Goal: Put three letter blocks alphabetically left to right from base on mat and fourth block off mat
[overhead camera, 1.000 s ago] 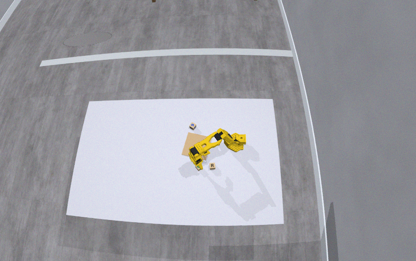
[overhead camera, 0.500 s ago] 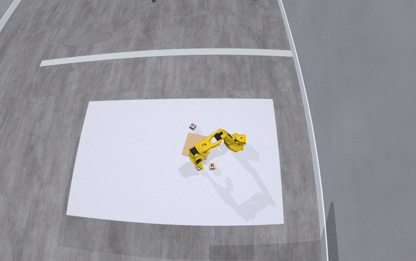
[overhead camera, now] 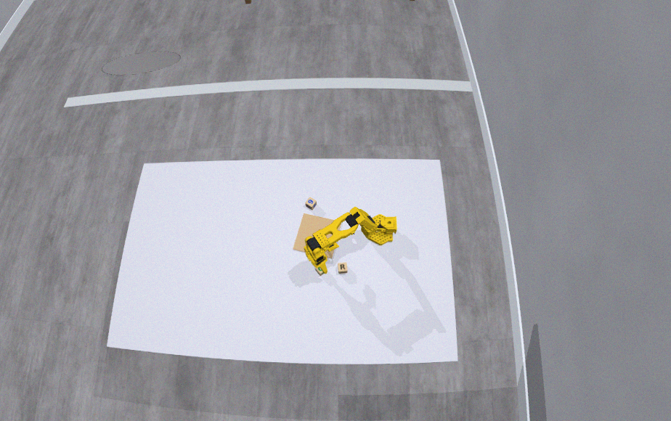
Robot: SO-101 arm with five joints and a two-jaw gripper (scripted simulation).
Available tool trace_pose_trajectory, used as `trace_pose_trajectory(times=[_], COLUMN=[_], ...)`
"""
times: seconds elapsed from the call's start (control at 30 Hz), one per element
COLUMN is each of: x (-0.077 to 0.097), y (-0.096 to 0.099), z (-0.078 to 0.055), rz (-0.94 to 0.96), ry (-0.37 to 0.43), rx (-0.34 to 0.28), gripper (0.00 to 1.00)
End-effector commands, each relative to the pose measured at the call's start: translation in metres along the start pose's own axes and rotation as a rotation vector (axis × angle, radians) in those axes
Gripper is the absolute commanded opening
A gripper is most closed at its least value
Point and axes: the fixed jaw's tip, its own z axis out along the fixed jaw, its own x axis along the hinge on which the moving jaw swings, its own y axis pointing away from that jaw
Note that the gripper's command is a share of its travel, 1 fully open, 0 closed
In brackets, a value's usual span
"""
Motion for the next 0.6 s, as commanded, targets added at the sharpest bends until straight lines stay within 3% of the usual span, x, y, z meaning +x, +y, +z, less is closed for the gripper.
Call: trace_pose_trajectory(times=[0.0, 0.57], x=[0.013, 0.017], y=[0.0, 0.0], z=[-0.023, -0.001], rz=[-0.014, -0.014], ry=[0.133, 0.133], rx=[-0.011, -0.011], gripper=[0.35, 0.35])
